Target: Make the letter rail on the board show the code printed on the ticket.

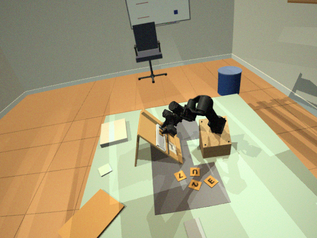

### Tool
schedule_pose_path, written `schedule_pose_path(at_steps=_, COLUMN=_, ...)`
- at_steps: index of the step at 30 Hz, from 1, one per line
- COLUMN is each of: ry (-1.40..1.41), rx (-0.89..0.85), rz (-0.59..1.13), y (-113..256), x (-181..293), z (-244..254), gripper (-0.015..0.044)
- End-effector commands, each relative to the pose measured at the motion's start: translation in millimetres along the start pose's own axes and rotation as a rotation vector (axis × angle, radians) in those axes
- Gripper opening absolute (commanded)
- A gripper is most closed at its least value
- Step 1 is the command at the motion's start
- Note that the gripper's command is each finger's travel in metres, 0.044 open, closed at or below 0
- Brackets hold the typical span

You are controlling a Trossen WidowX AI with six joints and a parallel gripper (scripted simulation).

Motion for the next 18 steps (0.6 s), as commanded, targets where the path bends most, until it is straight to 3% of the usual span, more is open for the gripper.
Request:
schedule_pose_path(at_steps=1, ry=0.003, rx=-0.003, rz=0.004, y=3.9, x=2.4, z=1.8, gripper=0.0295)
schedule_pose_path(at_steps=18, ry=0.004, rx=-0.002, rz=0.004, y=12.9, x=0.5, z=-3.2, gripper=0.0295)
Point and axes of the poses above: the point midway between the two fingers, 35 mm back from their tips, its own y axis back along the fingers, its own z axis across the jaws, x = y × z, the point moved 8 cm from there along y, back along the fingers, and after that the axes turned 4 degrees about -y, right-handed, at the moved point
